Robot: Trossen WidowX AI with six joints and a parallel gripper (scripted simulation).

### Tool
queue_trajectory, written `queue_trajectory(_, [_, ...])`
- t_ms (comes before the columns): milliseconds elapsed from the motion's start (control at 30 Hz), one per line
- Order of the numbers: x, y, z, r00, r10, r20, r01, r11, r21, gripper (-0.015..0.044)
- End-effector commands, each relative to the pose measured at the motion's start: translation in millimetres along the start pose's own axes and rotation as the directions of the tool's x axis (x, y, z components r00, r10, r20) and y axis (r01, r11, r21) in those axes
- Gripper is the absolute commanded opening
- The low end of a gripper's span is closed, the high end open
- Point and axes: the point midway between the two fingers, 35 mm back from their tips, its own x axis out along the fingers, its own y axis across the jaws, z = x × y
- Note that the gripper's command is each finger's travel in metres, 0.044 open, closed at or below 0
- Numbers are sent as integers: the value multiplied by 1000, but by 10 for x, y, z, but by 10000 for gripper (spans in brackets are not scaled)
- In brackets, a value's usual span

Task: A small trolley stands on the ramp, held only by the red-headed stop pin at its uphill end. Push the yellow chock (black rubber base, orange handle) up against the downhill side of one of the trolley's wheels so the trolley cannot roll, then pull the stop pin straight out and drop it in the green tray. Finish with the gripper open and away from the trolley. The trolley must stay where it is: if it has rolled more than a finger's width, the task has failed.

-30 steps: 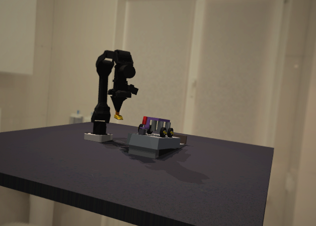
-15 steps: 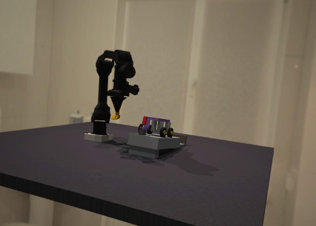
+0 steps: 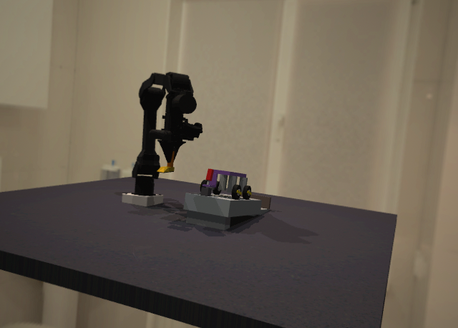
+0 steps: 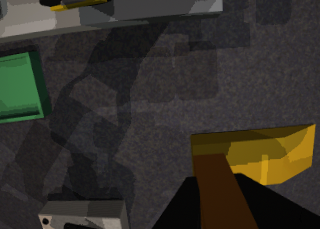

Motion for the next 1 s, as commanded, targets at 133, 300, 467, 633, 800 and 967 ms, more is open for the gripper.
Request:
queue_trajectory(133, [16, 210, 59, 1000, 5, 1, -5, 1000, 15, 0])
queue_trajectory(300, [36, 397, 110, 1000, 7, 2, -7, 1000, 16, 0])
queue_trajectory(467, [51, 580, 157, 1000, 8, 2, -8, 1000, 16, 0])
queue_trajectory(633, [65, 761, 204, 1000, 10, 3, -10, 1000, 16, 0])
queue_trajectory(800, [78, 941, 252, 1000, 12, 3, -12, 1000, 16, 0])
queue_trajectory(967, [90, 1121, 298, 1000, 14, 4, -14, 1000, 15, 0])
